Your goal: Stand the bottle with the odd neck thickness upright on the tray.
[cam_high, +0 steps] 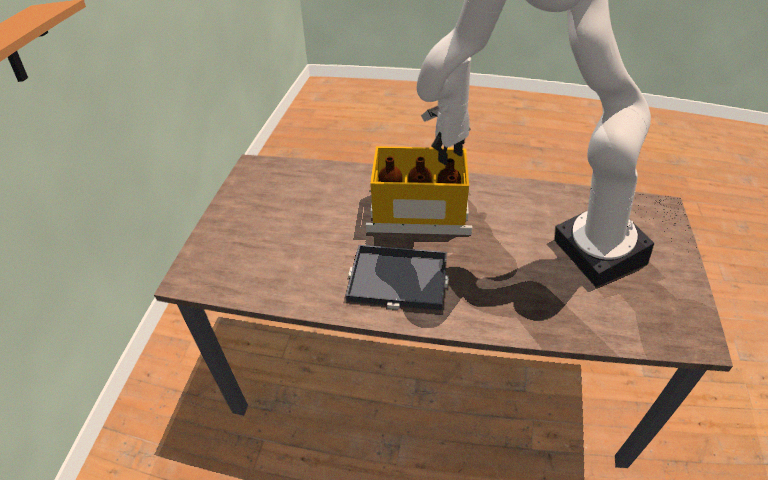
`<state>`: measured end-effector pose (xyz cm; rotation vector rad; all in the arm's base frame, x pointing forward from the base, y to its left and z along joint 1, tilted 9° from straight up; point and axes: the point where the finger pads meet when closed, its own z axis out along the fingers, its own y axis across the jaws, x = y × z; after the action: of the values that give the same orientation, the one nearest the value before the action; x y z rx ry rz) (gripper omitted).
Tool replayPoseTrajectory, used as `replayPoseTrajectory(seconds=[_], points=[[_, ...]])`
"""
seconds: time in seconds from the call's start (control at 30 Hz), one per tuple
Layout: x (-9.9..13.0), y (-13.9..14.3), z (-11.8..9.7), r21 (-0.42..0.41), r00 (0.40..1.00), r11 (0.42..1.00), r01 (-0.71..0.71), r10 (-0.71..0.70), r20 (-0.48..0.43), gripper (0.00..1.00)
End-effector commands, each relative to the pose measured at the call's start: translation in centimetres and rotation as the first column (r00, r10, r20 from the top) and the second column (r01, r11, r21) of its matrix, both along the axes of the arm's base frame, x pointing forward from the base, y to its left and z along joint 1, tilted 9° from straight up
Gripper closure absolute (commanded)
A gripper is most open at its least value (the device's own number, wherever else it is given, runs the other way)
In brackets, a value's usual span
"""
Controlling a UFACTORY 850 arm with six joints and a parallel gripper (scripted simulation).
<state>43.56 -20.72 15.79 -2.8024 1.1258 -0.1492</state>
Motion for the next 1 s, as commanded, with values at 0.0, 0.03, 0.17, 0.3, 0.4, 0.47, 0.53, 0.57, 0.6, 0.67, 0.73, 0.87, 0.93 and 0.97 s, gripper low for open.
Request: replayPoseTrajectory(seconds=[0.0, 0.03, 0.17, 0.3, 0.4, 0.47, 0.53, 0.57, 0.6, 0.67, 0.73, 0.87, 0.93, 0.97], points=[[-0.1, -0.1, 1.4, -0.001, 1.000, 1.000, 0.000, 0.000, 0.001, 0.35], [-0.2, -0.1, 1.7, -0.001, 1.000, 1.000, 0.000, 0.000, 0.001, 0.35], [-0.4, -0.2, 3.1, -0.001, 1.000, 1.000, 0.000, 0.000, 0.001, 0.35], [-0.5, -0.3, 4.3, -0.001, 1.000, 1.000, 0.000, 0.000, 0.001, 0.35], [-0.6, -0.4, 4.9, -0.001, 1.000, 1.000, 0.000, 0.000, 0.001, 0.35], [-0.6, -0.4, 4.9, -0.001, 1.000, 1.000, 0.000, 0.000, 0.001, 0.35], [-0.6, -0.4, 5.2, -0.001, 1.000, 1.000, 0.000, 0.000, 0.001, 0.35], [-0.7, -0.4, 5.3, -0.001, 1.000, 1.000, 0.000, 0.000, 0.001, 0.35], [-0.7, -0.4, 5.4, -0.001, 1.000, 1.000, 0.000, 0.000, 0.001, 0.35], [-0.7, -0.4, 5.5, -0.001, 1.000, 1.000, 0.000, 0.000, 0.001, 0.35], [-0.7, -0.4, 5.5, -0.001, 1.000, 1.000, 0.000, 0.000, 0.001, 0.35], [-0.7, -0.4, 5.5, -0.001, 1.000, 1.000, 0.000, 0.000, 0.001, 1.00], [-0.7, -0.4, 5.5, -0.001, 1.000, 1.000, 0.000, 0.000, 0.001, 1.00], [-0.7, -0.4, 5.5, -0.001, 1.000, 1.000, 0.000, 0.000, 0.001, 1.00]])
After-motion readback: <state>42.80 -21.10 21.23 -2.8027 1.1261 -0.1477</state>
